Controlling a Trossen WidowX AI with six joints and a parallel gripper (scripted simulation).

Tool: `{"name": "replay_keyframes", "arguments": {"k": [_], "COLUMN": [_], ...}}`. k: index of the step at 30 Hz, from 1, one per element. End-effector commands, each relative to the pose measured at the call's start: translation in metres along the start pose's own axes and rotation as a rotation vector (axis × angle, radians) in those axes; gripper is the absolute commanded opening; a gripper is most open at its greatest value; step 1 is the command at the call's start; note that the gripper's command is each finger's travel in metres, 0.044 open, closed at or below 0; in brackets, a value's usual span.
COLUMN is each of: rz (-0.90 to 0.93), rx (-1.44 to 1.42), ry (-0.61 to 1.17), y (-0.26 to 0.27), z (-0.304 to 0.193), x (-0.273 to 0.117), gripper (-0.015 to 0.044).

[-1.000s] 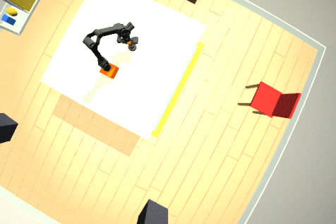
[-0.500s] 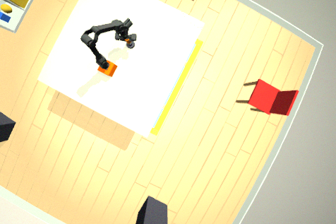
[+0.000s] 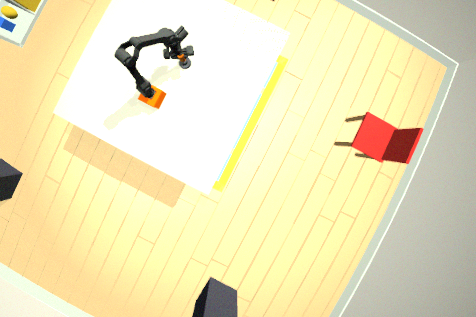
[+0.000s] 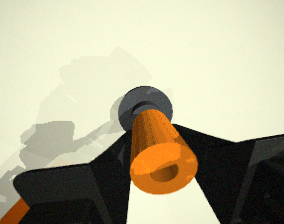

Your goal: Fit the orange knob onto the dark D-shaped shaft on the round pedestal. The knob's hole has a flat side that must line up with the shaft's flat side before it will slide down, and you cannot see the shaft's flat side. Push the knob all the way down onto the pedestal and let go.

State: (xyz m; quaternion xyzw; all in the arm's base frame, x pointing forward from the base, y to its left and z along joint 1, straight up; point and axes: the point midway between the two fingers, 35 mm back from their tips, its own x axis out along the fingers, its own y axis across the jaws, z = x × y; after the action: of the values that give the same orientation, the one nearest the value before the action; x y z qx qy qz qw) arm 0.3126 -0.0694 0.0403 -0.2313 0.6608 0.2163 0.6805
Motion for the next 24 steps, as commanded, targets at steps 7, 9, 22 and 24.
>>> {"name": "replay_keyframes", "arguments": {"k": [7,9,22,24], "rz": [0.003,0.003,0.003,0.003], "rx": [-0.009,-0.009,-0.009,-0.009], "ry": [-0.003,-0.003,-0.003,-0.003], "y": [0.0027,0.0025,0.0015,0.0014], "z": [-0.0014,-0.0011,-0.0001,-0.0005], "x": [0.0027,0.0020,0.0024,-0.0002], "gripper": [0.0000,0.0000,0.0000,0.0000]}}
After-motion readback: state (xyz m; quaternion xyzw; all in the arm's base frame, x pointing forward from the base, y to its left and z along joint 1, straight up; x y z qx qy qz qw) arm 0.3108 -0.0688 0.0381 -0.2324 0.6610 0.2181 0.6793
